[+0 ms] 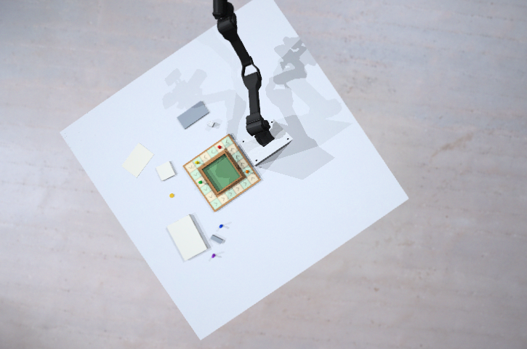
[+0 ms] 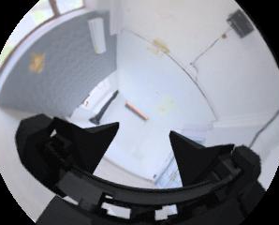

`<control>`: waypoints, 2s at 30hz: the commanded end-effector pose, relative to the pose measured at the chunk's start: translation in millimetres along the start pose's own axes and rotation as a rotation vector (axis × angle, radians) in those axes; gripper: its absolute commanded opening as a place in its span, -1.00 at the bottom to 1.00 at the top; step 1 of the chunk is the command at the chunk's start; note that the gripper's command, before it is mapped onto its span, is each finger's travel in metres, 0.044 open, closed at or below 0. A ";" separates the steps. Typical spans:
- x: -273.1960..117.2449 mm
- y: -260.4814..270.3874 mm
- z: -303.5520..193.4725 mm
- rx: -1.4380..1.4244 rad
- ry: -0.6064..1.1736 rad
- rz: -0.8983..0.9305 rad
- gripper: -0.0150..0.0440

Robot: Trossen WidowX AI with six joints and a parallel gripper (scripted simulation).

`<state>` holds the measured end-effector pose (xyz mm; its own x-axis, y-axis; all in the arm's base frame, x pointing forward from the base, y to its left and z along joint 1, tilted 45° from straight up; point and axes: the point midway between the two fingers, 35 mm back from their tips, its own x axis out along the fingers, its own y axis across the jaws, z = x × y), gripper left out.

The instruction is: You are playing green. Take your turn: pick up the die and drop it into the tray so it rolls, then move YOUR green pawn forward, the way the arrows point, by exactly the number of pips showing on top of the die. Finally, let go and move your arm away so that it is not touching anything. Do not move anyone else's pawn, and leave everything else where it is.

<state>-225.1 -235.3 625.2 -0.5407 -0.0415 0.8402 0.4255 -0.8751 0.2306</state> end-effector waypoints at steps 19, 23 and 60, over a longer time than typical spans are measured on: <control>-65.9 -122.7 251.8 -0.888 -0.699 -0.448 0.44; -93.7 -131.7 280.8 -0.997 -0.782 -0.570 0.44; -570.1 34.6 257.5 -0.517 -0.952 -3.726 0.44</control>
<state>293.2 -90.7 321.9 0.8352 -0.4662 -0.2916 0.4269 0.8840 -0.1905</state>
